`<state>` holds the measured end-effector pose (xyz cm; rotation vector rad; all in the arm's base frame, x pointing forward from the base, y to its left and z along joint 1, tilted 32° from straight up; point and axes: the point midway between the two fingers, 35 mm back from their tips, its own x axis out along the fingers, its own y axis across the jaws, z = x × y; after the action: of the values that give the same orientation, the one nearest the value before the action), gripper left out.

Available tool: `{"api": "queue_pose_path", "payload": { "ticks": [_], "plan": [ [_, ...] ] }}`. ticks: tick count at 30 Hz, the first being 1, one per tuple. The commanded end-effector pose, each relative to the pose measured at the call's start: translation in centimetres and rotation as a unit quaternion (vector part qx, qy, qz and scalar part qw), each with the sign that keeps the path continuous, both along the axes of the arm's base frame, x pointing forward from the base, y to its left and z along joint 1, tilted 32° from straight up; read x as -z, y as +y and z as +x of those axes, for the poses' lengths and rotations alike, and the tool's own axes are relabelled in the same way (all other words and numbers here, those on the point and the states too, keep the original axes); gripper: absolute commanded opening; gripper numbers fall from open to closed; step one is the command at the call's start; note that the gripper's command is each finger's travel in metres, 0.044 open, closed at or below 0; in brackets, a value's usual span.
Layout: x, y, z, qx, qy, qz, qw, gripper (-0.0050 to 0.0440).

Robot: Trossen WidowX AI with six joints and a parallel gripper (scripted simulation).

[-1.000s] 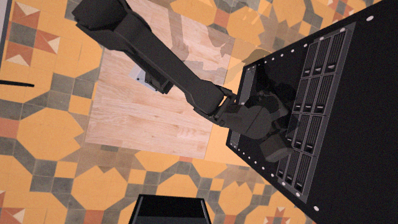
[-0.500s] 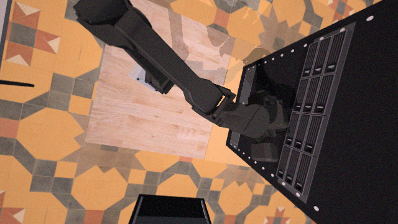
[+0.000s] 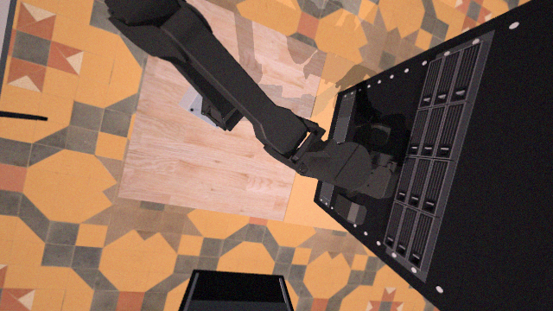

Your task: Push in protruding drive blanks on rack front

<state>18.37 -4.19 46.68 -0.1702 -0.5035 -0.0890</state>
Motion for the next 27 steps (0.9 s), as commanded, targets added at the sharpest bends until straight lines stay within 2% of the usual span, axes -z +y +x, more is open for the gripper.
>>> {"api": "queue_pose_path", "payload": {
  "ticks": [1,8,10,24,27],
  "plan": [
    [-0.04,0.26,-0.56,-0.044,-0.008,0.057,0.997,-0.005],
    [0.08,0.24,-0.8,-0.107,-0.012,0.167,0.98,-0.005],
    [0.08,0.24,-0.8,-0.107,-0.012,0.167,0.98,-0.005],
    [0.32,0.22,-1.21,-0.214,-0.018,0.359,0.908,-0.005],
    [0.33,0.22,-1.23,-0.221,-0.019,0.371,0.902,-0.005]
  ]
}}
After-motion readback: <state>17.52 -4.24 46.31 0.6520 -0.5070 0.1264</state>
